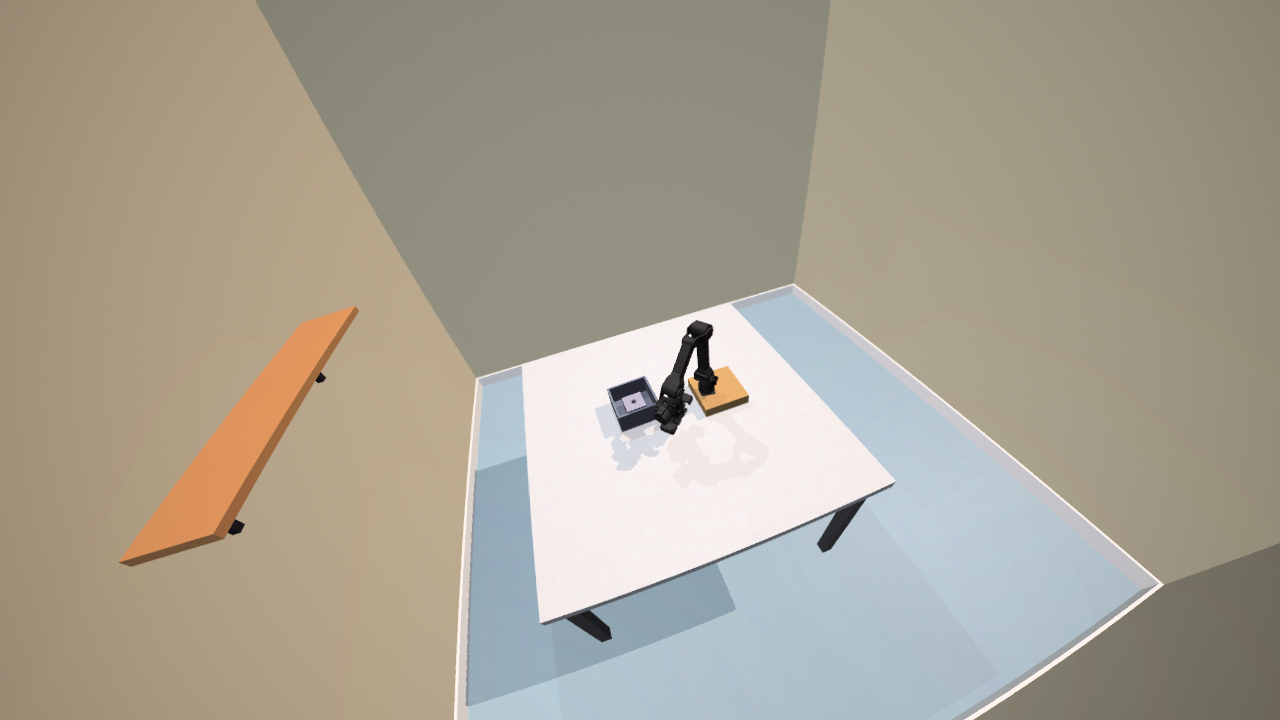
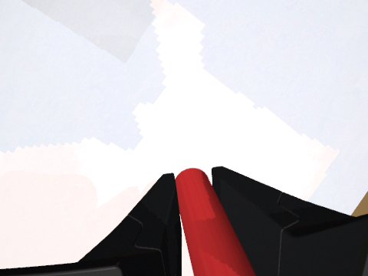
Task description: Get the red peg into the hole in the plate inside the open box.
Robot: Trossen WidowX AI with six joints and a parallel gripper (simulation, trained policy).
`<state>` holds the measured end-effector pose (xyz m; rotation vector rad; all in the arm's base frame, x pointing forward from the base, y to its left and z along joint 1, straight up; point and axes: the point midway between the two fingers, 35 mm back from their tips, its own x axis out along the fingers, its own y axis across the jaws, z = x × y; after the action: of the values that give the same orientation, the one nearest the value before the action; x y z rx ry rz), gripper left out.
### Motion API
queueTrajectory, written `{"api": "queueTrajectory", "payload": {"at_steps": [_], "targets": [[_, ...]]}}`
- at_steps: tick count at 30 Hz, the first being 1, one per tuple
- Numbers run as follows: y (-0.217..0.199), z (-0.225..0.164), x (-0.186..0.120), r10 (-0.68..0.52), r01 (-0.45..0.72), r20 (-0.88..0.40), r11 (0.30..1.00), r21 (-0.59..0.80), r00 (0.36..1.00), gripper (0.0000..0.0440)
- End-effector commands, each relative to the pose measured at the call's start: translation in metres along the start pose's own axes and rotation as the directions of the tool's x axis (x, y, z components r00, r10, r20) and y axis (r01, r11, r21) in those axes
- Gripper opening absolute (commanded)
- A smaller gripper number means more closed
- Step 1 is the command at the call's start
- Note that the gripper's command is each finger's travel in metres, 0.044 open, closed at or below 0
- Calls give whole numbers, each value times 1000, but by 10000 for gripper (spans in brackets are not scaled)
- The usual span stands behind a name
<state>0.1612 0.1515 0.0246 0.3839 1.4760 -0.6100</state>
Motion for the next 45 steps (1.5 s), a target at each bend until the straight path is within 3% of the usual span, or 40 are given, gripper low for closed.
{"api": "queueTrajectory", "payload": {"at_steps": [1, 12, 22, 33, 45], "targets": [[3, 9, -18, 17, -17, 28, 1000, 0, 999, 0], [9, 41, -66, 61, -69, 104, 994, 82, 993, 0], [9, 85, -84, 67, -102, 169, 973, 207, 983, 0], [2, 142, -86, 55, -120, 217, 946, 300, 975, 0], [-9, 198, -67, 48, -118, 223, 942, 314, 974, 0]]}}
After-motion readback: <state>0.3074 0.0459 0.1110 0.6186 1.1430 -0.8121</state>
